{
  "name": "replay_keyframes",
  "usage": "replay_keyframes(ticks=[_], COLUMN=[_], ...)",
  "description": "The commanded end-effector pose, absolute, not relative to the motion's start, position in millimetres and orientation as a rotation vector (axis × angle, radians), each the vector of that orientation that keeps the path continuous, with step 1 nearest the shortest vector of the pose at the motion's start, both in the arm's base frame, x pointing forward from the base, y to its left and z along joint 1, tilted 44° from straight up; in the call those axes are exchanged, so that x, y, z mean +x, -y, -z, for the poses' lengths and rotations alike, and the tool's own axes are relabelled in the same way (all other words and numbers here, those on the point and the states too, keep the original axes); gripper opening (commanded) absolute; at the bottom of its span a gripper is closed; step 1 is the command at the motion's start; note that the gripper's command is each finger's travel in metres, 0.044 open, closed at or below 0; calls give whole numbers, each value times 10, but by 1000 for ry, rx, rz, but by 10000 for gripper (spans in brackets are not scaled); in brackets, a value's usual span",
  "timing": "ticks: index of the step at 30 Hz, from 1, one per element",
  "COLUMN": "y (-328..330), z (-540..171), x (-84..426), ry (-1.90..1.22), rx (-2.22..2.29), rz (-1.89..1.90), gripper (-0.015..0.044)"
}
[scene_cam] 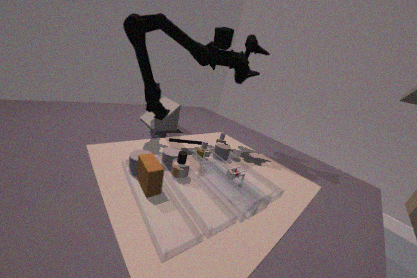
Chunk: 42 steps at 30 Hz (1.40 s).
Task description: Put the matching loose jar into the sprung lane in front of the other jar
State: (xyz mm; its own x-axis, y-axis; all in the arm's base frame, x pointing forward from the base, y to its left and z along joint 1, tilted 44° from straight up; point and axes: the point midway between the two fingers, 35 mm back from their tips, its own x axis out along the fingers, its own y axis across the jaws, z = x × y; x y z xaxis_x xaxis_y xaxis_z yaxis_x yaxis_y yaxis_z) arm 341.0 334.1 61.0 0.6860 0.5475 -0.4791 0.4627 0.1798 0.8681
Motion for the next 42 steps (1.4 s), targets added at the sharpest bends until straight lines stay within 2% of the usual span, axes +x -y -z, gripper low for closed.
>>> replay_keyframes(ticks=[1,10,19,30,42], y=[-3123,-2113,-1116,-1115,-790], z=[-188,624,452,478,841], x=[3518,3360,3031,2999,2936], ry=[-924,-1155,-1529,-1538,-1537], rx=[1210,397,-428,-443,-444], rz=[104,532,735,736,737], gripper=[440,440,440,440,440])
